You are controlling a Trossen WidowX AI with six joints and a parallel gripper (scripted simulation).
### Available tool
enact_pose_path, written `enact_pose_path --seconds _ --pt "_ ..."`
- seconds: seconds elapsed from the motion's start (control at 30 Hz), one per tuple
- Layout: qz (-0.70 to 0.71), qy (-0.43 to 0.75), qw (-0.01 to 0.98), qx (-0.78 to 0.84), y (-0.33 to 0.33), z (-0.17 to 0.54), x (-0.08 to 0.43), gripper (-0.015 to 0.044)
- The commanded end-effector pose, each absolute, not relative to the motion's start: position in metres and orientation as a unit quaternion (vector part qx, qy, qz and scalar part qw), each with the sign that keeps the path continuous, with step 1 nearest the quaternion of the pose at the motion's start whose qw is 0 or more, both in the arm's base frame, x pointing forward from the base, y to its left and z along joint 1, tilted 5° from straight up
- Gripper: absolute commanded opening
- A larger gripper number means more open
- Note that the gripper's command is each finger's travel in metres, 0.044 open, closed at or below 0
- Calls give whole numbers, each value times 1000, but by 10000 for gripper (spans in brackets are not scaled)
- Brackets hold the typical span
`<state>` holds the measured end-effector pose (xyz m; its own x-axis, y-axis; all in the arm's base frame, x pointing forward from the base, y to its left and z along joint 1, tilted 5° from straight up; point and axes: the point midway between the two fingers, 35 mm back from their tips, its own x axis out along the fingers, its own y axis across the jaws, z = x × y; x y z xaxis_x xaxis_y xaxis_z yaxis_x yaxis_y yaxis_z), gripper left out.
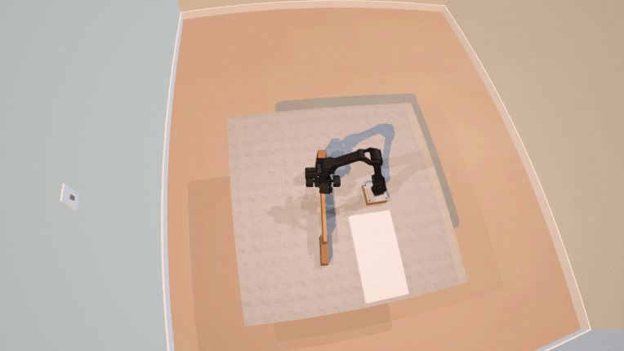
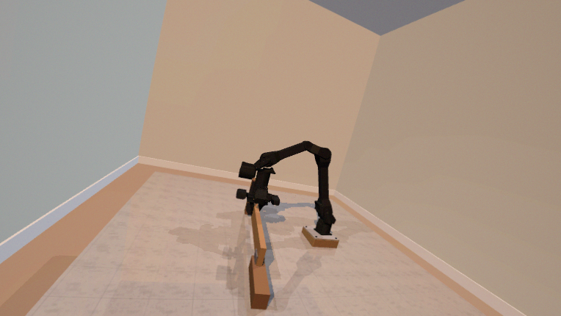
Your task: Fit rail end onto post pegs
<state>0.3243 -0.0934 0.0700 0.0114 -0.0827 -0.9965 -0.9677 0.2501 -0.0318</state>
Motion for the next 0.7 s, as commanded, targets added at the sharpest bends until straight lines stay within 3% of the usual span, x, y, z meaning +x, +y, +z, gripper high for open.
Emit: enact_pose_path --seconds 0.0,0.67 --pt "404 574 543 -460 -96 73 323 0" --pt "404 574 544 -460 -90 74 325 0"
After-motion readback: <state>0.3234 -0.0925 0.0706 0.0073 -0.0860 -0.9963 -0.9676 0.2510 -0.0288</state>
